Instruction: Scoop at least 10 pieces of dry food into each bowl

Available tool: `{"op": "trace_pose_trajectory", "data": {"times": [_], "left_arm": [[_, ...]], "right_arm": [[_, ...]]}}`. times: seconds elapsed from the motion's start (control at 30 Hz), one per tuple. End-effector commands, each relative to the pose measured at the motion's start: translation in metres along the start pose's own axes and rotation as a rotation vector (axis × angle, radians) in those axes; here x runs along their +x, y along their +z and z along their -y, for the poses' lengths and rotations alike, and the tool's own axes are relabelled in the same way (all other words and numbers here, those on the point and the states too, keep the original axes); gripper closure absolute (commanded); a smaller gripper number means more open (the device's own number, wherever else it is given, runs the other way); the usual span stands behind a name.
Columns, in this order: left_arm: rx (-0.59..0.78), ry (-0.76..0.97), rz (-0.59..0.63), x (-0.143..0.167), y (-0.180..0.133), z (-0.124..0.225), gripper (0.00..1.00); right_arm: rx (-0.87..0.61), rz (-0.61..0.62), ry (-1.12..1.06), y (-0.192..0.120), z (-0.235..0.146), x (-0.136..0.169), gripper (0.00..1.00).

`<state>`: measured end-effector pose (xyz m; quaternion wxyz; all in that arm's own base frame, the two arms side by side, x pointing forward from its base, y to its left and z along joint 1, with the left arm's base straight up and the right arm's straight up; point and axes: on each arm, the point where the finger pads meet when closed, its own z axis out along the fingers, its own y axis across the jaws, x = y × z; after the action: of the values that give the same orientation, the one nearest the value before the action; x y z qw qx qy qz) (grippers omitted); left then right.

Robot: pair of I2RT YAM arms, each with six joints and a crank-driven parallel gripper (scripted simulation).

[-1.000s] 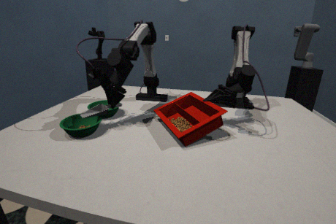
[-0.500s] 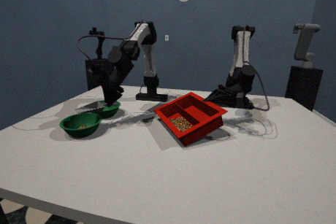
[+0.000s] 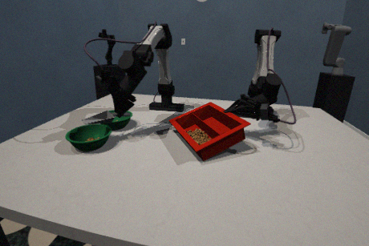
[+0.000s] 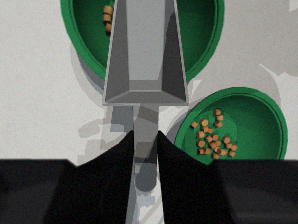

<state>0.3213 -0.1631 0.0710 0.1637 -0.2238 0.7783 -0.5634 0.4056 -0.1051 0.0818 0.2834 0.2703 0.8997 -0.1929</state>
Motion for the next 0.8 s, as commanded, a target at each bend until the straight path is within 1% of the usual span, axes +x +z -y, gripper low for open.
{"op": "trace_pose_trajectory", "data": {"times": [0.0,0.07,0.1,0.17,0.2,0.63,0.67,0.77], "left_arm": [[0.050,0.049,0.003,-0.004,-0.001,0.009,1.00],[0.050,0.049,0.003,-0.004,-0.001,0.009,1.00],[0.059,0.075,-0.002,0.001,-0.001,0.013,1.00],[0.051,0.043,0.005,-0.003,-0.001,0.006,1.00],[0.049,0.042,0.003,-0.001,-0.002,0.004,1.00],[0.066,0.041,0.002,0.000,-0.003,0.000,1.00],[0.088,0.086,0.005,-0.004,-0.001,0.011,1.00],[0.068,0.036,0.002,0.001,-0.004,-0.004,1.00]], "right_arm": [[-0.011,0.082,0.047,-0.017,0.007,-0.028,1.00],[-0.011,0.082,0.047,-0.017,0.007,-0.028,1.00],[-0.011,0.081,0.047,-0.017,0.007,-0.028,1.00],[-0.011,0.081,0.047,-0.017,0.007,-0.028,1.00],[-0.011,0.081,0.047,-0.017,0.007,-0.028,1.00],[-0.011,0.081,0.047,-0.017,0.007,-0.028,1.00],[-0.011,0.081,0.047,-0.017,0.008,-0.028,1.00],[-0.011,0.081,0.047,-0.017,0.008,-0.028,1.00]]}}
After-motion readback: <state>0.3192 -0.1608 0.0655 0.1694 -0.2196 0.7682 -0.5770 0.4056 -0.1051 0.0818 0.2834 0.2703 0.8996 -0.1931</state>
